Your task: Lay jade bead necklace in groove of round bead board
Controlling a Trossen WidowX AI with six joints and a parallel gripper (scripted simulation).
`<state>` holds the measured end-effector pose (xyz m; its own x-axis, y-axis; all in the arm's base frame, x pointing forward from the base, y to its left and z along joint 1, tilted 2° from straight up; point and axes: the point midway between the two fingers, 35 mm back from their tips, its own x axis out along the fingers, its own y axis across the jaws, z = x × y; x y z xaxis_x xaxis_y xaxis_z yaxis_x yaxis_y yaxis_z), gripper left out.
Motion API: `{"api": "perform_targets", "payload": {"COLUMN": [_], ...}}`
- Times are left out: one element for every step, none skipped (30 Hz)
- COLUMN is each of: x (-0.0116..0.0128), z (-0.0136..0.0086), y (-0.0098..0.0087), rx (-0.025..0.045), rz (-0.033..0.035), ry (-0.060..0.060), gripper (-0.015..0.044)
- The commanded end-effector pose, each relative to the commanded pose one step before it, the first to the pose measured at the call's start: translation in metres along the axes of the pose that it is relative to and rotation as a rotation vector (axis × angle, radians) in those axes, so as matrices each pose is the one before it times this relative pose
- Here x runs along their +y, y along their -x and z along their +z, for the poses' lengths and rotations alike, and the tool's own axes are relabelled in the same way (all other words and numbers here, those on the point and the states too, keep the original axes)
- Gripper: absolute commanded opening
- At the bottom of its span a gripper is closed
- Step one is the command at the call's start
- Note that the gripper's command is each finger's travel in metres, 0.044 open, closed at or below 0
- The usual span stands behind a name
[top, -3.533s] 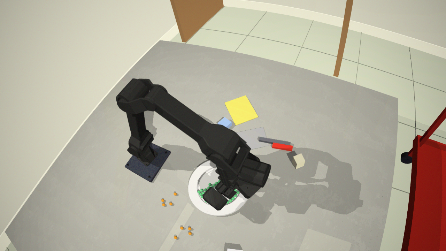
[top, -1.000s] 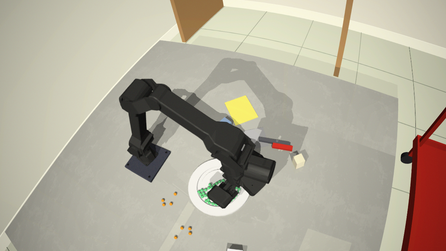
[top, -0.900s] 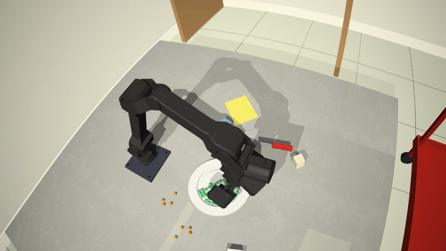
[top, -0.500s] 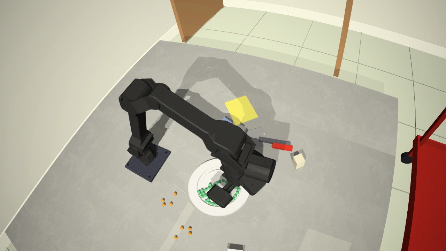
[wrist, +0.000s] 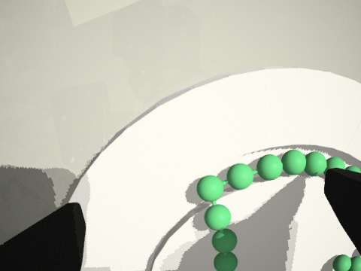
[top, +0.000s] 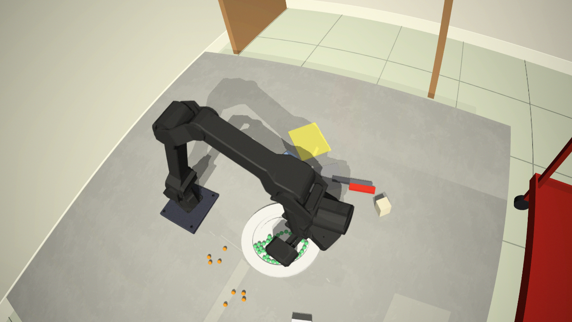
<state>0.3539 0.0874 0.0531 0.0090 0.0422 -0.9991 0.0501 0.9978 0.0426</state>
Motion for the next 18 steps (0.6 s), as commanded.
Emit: {"api": "perform_targets", "payload": {"x": [-0.00015, 0.0, 0.0, -0.00009, -0.00026, -0.00042, -0.00053, -0.00047, -0.0003, -0.00015, -0.00004, 0.0, 0.0, 0.0, 0.0, 0.0, 0.0, 0.0], "z": [-0.00041, 0.0, 0.0, -0.00028, -0.00085, -0.00149, -0.00212, -0.00227, -0.0018, -0.00112, -0.00038, 0.0, 0.0, 0.0, 0.0, 0.00003, 0.00004, 0.00003], "y": [0.0003, 0.0, 0.0, 0.00101, 0.00302, 0.00502, 0.00667, 0.00664, 0.00496, 0.00297, 0.00099, 0.0, 0.0, 0.0, 0.0, -0.00129, -0.00203, -0.00299], "rx": [0.00172, 0.0, 0.0, 0.00002, 0.00005, 0.00009, 0.00013, 0.00015, 0.00012, 0.00008, 0.00003, 0.0, 0.0, 0.0, 0.0, 0.0, 0.0, 0.0], "rz": [-0.00043, 0.0, 0.0, -0.00001, -0.00002, -0.00004, -0.00005, -0.00005, -0.00003, -0.00002, -0.00001, 0.0, 0.0, 0.0, 0.0, 0.0, 0.00001, 0.00001], "ry": [-0.0058, 0.0, 0.0, 0.0057, 0.0172, 0.0287, 0.0382, 0.0382, 0.0287, 0.0172, 0.0057, 0.0, 0.0, 0.0, 0.0, 0.0, 0.0, 0.0], "gripper": [0.044, 0.044, 0.044, 0.0414, 0.0388, 0.0361, 0.0335, 0.0309, 0.0282, 0.0256, 0.023, 0.0204, 0.0177, 0.0151, 0.0125, 0.012, 0.012, 0.012]}}
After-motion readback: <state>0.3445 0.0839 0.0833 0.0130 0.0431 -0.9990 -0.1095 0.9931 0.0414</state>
